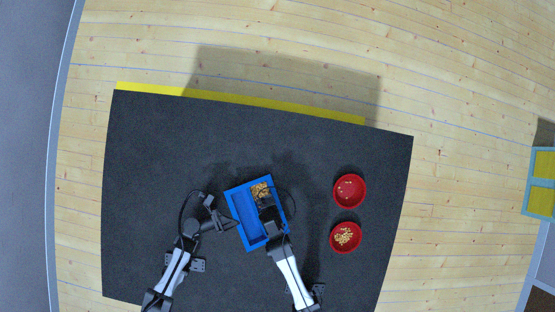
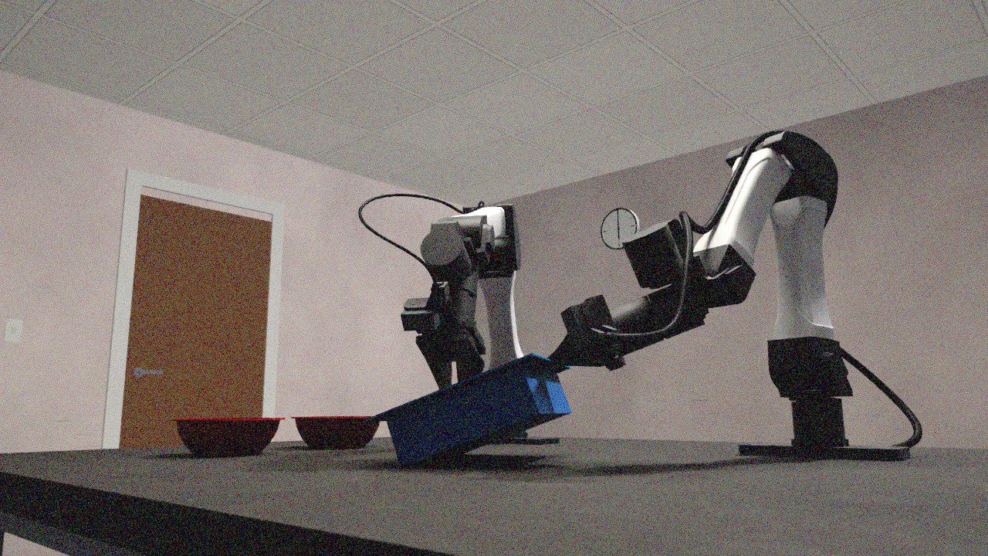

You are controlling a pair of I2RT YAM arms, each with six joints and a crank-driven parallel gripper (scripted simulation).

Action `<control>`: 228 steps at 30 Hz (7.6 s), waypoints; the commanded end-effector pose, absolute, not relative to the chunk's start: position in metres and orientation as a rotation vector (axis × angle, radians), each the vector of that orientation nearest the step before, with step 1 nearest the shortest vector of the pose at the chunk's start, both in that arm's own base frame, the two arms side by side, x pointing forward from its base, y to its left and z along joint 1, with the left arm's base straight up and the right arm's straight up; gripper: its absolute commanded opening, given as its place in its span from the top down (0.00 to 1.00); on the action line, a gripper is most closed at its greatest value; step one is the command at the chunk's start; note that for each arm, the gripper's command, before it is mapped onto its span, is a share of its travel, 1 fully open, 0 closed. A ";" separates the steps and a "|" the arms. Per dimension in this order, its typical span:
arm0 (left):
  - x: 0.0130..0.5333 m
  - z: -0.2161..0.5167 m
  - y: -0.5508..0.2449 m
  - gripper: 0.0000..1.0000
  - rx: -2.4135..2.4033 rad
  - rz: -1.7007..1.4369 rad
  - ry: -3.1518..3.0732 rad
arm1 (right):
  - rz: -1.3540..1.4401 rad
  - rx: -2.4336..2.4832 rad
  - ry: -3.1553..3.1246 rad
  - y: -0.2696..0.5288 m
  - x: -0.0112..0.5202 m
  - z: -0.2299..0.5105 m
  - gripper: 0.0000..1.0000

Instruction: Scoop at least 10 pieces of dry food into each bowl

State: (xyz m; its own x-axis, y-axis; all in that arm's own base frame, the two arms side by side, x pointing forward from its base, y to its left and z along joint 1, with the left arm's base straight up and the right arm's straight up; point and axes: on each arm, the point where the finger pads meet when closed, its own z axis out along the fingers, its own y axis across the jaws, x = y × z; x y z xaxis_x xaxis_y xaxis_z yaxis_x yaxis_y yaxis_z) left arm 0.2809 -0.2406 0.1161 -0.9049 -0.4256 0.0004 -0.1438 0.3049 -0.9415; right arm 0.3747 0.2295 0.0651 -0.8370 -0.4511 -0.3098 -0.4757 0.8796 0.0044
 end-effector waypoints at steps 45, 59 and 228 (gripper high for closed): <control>0.291 0.151 -0.245 1.00 -0.389 -1.673 2.215 | 0.250 -0.592 2.259 0.235 0.378 0.104 1.00; 0.291 0.151 -0.245 1.00 -0.389 -1.673 2.215 | 0.282 -0.555 2.125 0.231 0.372 0.107 1.00; 0.291 0.151 -0.245 1.00 -0.389 -1.673 2.215 | -0.108 0.612 2.595 -0.036 0.449 0.113 1.00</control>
